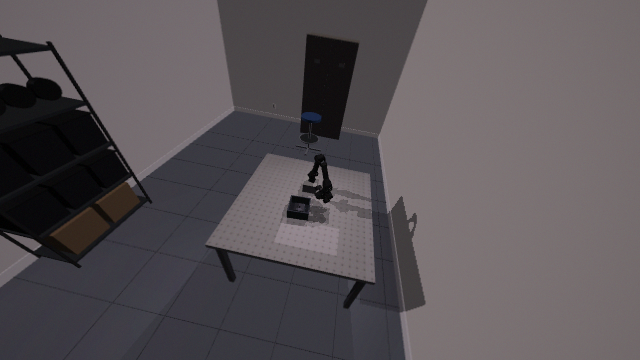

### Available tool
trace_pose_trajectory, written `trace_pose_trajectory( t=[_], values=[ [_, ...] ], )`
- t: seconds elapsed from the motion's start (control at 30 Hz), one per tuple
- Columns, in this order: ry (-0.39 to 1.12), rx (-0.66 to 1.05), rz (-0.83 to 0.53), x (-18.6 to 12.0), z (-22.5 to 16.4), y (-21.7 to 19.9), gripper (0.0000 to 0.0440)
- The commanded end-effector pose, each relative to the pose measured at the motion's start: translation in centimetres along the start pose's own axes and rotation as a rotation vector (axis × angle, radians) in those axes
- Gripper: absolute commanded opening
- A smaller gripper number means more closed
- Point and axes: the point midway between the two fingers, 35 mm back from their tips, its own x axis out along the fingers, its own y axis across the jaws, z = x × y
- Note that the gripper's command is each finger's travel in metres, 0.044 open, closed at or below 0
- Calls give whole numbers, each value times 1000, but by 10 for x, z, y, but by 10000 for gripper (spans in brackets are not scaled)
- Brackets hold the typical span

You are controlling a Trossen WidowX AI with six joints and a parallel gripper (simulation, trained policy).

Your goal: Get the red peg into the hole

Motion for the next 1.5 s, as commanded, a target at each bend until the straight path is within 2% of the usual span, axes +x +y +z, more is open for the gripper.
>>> trace_pose_trajectory(
  t=[0.0,0.4,0.77,1.17,1.47],
  values=[
    [-14,-6,9,-11,3,1,0],
    [-63,13,34,-58,20,3,0],
    [-101,113,66,-93,50,6,0],
    [-139,253,110,-113,105,8,0],
    [-157,327,133,-115,152,4,0]
  ],
)
